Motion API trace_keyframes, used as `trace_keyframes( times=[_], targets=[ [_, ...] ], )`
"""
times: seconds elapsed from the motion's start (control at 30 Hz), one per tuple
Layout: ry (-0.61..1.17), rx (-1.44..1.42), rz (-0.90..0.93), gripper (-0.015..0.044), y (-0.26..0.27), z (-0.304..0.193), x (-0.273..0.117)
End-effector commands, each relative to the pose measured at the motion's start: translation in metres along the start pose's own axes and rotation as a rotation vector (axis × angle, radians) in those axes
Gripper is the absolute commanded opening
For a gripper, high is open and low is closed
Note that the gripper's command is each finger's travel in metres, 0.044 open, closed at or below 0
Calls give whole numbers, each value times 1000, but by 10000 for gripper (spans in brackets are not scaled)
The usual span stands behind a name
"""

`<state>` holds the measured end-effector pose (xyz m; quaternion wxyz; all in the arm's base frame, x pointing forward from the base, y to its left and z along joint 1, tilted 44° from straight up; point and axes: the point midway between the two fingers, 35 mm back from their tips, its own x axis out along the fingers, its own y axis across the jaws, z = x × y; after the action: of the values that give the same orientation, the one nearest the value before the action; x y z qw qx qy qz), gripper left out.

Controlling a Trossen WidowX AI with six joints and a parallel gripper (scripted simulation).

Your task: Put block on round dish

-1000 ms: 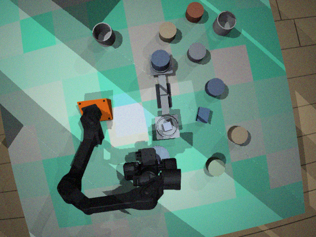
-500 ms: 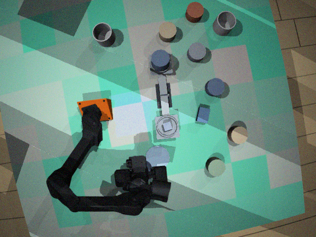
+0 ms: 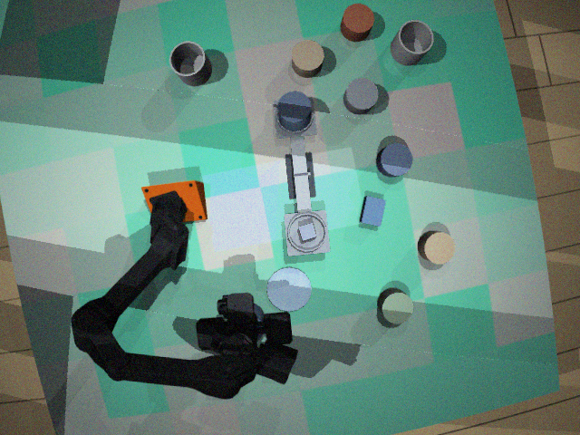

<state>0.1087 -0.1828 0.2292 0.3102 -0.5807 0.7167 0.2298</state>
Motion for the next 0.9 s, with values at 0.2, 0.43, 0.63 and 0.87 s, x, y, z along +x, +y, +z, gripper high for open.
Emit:
trace_keyframes(
  times=[0.2,0.43,0.63,0.87],
  targets=[
    [1,-5,3,0,2,0,22],
    [6,-6,2,0,3,-1,38],
    [6,-6,2,0,3,-1,40],
    [6,-6,3,0,3,-1,50]
  ],
)
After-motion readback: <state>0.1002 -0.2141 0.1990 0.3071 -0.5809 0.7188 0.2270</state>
